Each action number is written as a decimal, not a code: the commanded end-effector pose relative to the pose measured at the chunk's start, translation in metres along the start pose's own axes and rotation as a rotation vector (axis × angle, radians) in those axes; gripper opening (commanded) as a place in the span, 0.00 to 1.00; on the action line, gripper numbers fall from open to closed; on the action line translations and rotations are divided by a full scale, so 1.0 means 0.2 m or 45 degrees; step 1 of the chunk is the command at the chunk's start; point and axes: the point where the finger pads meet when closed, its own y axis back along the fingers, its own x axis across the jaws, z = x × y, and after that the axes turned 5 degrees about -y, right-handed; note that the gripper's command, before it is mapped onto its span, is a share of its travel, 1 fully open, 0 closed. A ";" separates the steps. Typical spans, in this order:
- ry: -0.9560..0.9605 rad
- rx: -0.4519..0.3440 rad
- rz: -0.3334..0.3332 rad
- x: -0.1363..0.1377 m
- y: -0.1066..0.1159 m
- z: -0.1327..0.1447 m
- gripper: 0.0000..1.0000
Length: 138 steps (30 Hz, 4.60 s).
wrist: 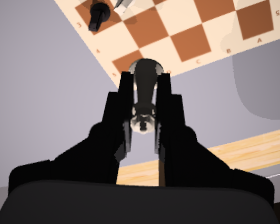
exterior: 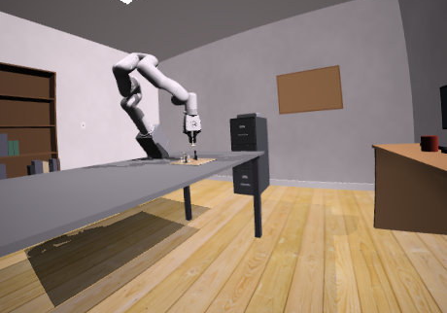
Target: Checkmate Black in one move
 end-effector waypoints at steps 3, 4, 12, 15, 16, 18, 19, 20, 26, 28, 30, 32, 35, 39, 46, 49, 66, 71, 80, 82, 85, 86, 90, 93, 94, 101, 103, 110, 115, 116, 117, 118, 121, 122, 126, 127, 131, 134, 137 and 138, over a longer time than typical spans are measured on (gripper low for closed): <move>-0.229 -0.003 0.004 0.08 0.01 -0.28 0.00; -0.280 -0.003 0.003 0.09 0.01 -0.34 0.00; -0.385 -0.005 0.002 0.10 0.01 -0.46 0.00; -0.385 -0.005 0.002 0.10 0.01 -0.46 0.00; -0.385 -0.005 0.002 0.10 0.01 -0.46 0.00; -0.385 -0.005 0.002 0.10 0.01 -0.46 0.00; -0.385 -0.005 0.002 0.10 0.01 -0.46 0.00; -0.385 -0.005 0.002 0.10 0.01 -0.46 0.00; -0.385 -0.005 0.002 0.10 0.01 -0.46 0.00; -0.385 -0.005 0.002 0.10 0.00 -0.46 0.00; -0.386 -0.005 0.003 0.10 -0.02 -0.46 0.00; -0.386 -0.005 0.003 0.10 -0.04 -0.46 0.00; -0.386 -0.005 0.003 0.10 -0.09 -0.46 0.00; -0.386 -0.005 0.003 0.10 -0.18 -0.46 0.00; -0.386 -0.005 0.003 0.11 -0.30 -0.47 0.00; -0.386 -0.005 0.003 0.11 -0.37 -0.47 0.00; -0.386 -0.005 0.003 0.11 -0.47 -0.47 0.00; -0.386 -0.005 0.003 0.11 -0.47 -0.47 0.00; -0.386 -0.005 0.003 0.11 -0.47 -0.47 0.00; -0.386 -0.005 0.003 0.11 -0.47 -0.47 0.00; -0.386 -0.005 0.003 0.11 -0.47 -0.47 0.00; -0.386 -0.005 0.003 0.11 -0.47 -0.47 0.00; -0.386 -0.005 0.003 0.11 -0.47 -0.47 0.00; -0.386 -0.005 0.003 0.11 -0.47 -0.47 0.00; -0.386 -0.005 0.003 0.11 -0.47 -0.47 0.00; -0.386 -0.005 0.003 0.11 -0.47 -0.47 0.00; -0.386 -0.005 0.003 0.11 -0.47 -0.47 0.00; -0.386 -0.005 0.003 0.11 -0.47 -0.47 0.00; -0.386 -0.005 0.003 0.11 -0.47 -0.47 0.00; -0.386 -0.005 0.003 0.11 -0.47 -0.47 0.00; -0.386 -0.005 0.003 0.11 -0.47 -0.47 0.00; -0.386 -0.005 0.003 0.11 -0.47 -0.47 0.00; -0.386 -0.005 0.003 0.11 -0.47 -0.47 0.00; -0.386 -0.005 0.003 0.11 -0.47 -0.47 0.00; -0.386 -0.005 0.003 0.11 -0.47 -0.47 0.00; -0.386 -0.005 0.003 0.11 -0.47 -0.47 0.00; -0.386 -0.005 0.003 0.11 -0.47 -0.47 0.00; -0.386 -0.005 0.003 0.11 -0.47 -0.47 0.00; -0.386 -0.005 0.003 0.11 -0.47 -0.47 0.00; -0.386 -0.005 0.003 0.11 -0.47 -0.47 0.00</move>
